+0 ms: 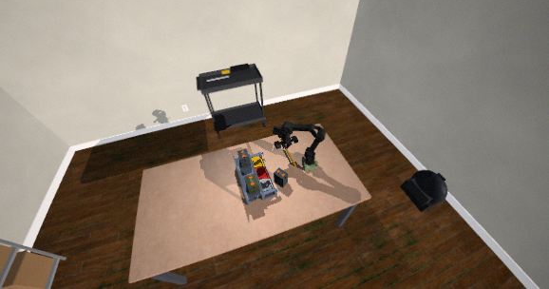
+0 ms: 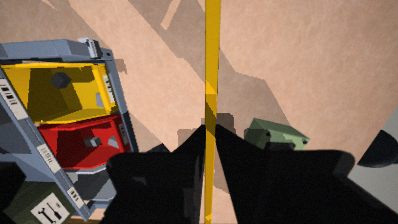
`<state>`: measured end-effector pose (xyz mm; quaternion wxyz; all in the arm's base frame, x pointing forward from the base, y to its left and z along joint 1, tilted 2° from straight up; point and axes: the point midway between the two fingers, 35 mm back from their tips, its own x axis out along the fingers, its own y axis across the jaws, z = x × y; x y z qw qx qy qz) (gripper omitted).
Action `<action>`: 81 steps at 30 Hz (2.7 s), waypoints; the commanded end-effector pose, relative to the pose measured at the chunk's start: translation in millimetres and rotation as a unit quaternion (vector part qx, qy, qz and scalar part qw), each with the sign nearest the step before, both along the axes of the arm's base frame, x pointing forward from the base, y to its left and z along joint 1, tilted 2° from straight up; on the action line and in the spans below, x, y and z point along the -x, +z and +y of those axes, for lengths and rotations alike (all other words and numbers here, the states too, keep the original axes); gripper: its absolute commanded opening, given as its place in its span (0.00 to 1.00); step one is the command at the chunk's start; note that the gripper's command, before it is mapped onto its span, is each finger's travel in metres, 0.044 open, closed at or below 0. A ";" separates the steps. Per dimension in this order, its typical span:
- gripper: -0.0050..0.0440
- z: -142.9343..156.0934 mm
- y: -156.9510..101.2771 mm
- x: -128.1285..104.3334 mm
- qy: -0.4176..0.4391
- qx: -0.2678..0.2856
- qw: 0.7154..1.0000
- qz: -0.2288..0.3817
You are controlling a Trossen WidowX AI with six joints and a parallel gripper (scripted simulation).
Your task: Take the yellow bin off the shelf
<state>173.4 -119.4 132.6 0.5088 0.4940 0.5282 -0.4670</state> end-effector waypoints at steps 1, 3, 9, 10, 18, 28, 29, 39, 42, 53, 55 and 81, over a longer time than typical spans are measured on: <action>0.10 -0.4 5.0 -2.9 0.000 0.007 1.000 -0.009; 0.10 1.4 5.7 -5.3 0.001 0.008 1.000 -0.009; 0.10 3.2 6.3 -7.7 0.002 0.009 1.000 -0.010; 0.10 3.2 6.3 -7.7 0.002 0.009 1.000 -0.010; 0.10 4.4 5.4 -7.9 0.005 0.007 1.000 -0.009; 0.10 5.3 6.1 -13.0 0.002 0.009 1.000 -0.010; 0.10 5.3 6.1 -13.0 0.002 0.009 1.000 -0.010; 0.10 6.3 6.0 -15.9 0.002 0.009 1.000 -0.010; 0.10 6.3 6.0 -15.9 0.002 0.009 1.000 -0.010; 0.10 7.7 -3.0 -14.9 0.004 0.007 1.000 -0.009; 0.10 8.0 -11.0 -15.2 0.003 0.008 1.000 -0.010; 0.10 9.3 -34.4 -16.0 0.002 0.009 1.000 -0.010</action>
